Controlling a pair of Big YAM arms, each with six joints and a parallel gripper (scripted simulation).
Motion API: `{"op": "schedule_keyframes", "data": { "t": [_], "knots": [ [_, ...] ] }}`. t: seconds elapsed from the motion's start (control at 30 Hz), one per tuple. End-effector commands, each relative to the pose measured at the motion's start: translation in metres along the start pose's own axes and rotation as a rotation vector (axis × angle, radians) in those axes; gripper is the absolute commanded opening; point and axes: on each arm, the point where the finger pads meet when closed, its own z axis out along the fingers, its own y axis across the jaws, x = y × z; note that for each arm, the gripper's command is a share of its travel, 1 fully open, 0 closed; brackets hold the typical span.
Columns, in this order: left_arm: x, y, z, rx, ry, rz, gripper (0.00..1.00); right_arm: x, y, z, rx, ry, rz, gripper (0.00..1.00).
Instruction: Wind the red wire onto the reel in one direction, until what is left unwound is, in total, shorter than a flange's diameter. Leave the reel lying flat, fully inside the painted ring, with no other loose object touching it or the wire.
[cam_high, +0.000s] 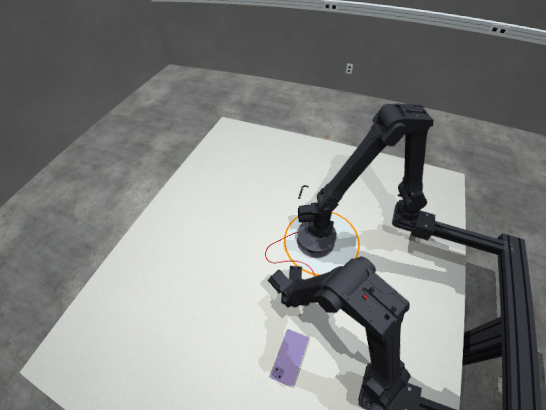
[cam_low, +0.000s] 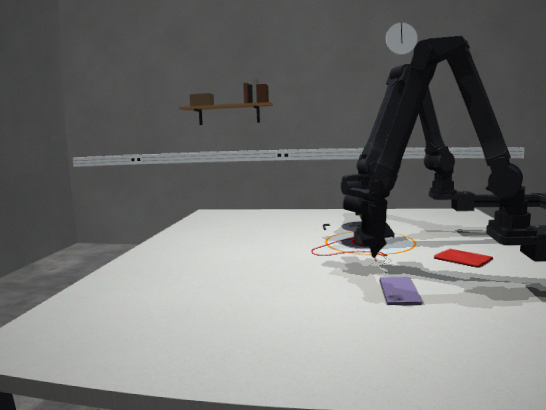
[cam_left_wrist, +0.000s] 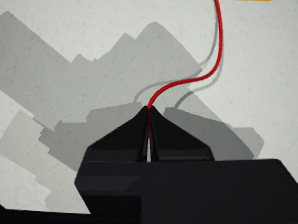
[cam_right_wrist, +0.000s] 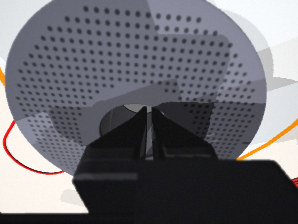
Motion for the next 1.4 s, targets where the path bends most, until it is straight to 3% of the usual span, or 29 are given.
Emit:
{"op": "schedule_keyframes", "data": {
  "t": [0.0, 0.17, 0.3, 0.67, 0.73, 0.77, 1.23, 1.3, 1.37],
  "knots": [
    [0.000, 0.005, 0.000, -0.004, 0.004, 0.001, 0.00, 0.004, 0.001, 0.005, 0.017, -0.010, 0.084, 0.00],
    [-0.001, 0.005, -0.001, -0.004, 0.005, 0.002, 0.00, 0.004, 0.001, 0.005, 0.017, -0.009, 0.023, 0.00],
    [-0.001, 0.005, -0.002, -0.004, 0.005, 0.003, 0.00, 0.004, 0.001, 0.005, 0.016, -0.005, -0.387, 0.00],
    [-0.006, 0.008, -0.003, -0.004, 0.005, 0.006, 0.00, 0.004, 0.001, 0.005, -0.003, -0.024, -0.994, 0.00],
    [-0.006, 0.008, -0.003, -0.004, 0.005, 0.006, 0.00, 0.004, 0.001, 0.005, -0.003, -0.024, -0.994, 0.00],
    [-0.006, 0.008, -0.003, -0.004, 0.005, 0.007, 0.00, 0.004, 0.001, 0.005, -0.004, -0.025, -1.136, 0.00],
    [-0.007, 0.009, -0.003, -0.004, 0.005, 0.007, 0.00, 0.006, 0.016, -0.009, 0.019, -0.010, -1.904, 0.00],
    [-0.007, 0.009, -0.003, -0.004, 0.005, 0.007, 0.00, 0.006, 0.016, -0.009, 0.019, -0.010, -1.904, 0.00],
    [-0.007, 0.009, -0.003, -0.004, 0.005, 0.007, 0.00, 0.006, 0.019, -0.010, 0.023, 0.005, -2.100, 0.00]
  ]
}}
